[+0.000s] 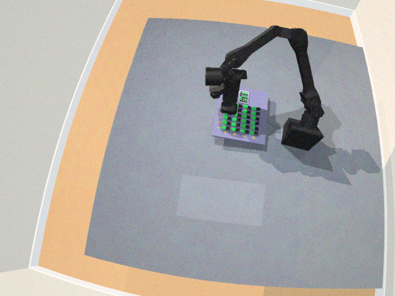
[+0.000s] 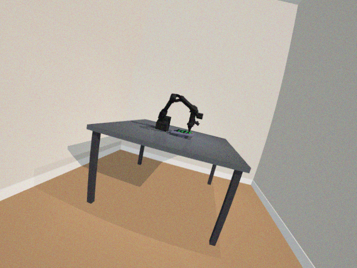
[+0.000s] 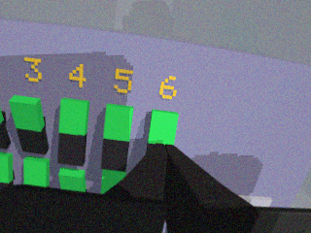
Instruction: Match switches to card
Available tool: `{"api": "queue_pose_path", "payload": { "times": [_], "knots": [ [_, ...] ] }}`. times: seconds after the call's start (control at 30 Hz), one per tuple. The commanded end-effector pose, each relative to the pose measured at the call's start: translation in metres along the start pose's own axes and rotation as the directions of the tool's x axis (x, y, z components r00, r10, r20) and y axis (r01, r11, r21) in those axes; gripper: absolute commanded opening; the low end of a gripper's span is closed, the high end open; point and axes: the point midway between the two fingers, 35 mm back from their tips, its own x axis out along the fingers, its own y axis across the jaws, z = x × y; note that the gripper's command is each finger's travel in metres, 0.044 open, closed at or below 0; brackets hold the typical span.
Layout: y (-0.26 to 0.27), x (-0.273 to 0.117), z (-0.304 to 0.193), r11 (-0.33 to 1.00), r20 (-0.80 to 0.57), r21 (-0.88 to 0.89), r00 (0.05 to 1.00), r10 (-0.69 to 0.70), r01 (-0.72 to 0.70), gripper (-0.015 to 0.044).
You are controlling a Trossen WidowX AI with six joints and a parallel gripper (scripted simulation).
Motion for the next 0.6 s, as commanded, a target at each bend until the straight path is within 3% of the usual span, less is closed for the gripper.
{"api": "queue_pose_path", "payload": {
  "times": [0.0, 0.2, 0.43, 0.57],
  "knots": [
    [0.002, -0.049, 0.002, 1.000, 0.048, 0.006, 0.999, 0.006, -0.007, 0.0000],
    [0.005, -0.053, 0.000, 1.000, 0.050, 0.005, 0.999, 0.007, -0.008, 0.0000],
    [0.108, -0.051, -0.066, 1.000, 0.048, 0.002, 0.999, 0.018, -0.018, 0.0000],
    [0.119, -0.050, -0.078, 1.000, 0.047, 0.003, 0.999, 0.013, -0.013, 0.0000]
  ]
}}
